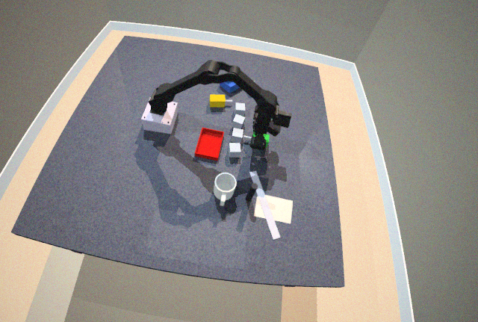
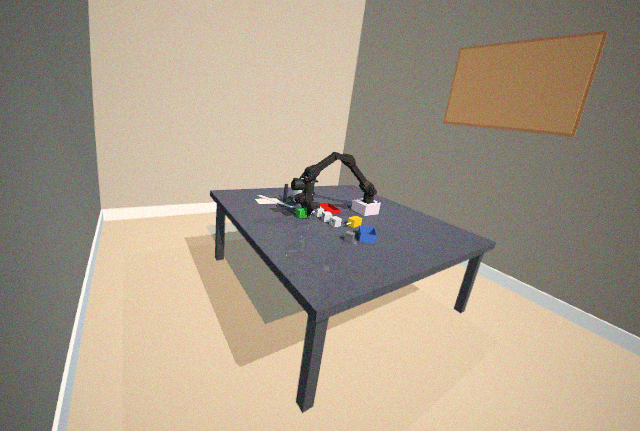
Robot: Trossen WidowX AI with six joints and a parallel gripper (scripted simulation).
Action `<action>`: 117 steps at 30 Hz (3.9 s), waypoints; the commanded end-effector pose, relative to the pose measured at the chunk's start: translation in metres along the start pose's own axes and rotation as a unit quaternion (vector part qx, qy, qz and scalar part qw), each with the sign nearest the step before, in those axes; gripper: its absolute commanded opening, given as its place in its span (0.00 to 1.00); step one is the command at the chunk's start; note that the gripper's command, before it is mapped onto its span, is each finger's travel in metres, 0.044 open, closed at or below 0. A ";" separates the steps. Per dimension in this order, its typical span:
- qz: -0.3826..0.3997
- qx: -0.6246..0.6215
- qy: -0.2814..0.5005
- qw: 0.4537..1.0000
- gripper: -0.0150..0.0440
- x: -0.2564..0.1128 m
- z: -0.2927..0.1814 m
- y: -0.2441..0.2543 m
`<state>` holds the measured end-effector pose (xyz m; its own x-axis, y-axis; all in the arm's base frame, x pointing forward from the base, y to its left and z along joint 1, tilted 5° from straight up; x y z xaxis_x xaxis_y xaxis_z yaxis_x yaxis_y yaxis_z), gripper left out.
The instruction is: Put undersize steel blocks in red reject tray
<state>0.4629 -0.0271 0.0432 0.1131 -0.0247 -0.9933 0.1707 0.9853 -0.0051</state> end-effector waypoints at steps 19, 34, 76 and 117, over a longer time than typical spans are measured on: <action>0.003 0.002 -0.007 1.000 0.25 -0.009 -0.002 0.000; 0.003 0.002 -0.007 1.000 0.25 -0.008 0.002 0.001; 0.003 0.001 -0.007 1.000 0.25 -0.008 -0.001 0.000; 0.003 0.001 -0.007 1.000 0.25 -0.007 -0.009 -0.001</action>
<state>0.4553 -0.0268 0.0451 0.1190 -0.0248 -0.9926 0.1710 0.9853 -0.0041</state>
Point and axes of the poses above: the point midway between the two fingers, 35 mm back from their tips, its own x axis out along the fingers, its own y axis across the jaws, z = x × y, the point moved 2 cm from there along -x, back along the fingers, and after that the axes turned 10 degrees about x, right-handed, at the moved point
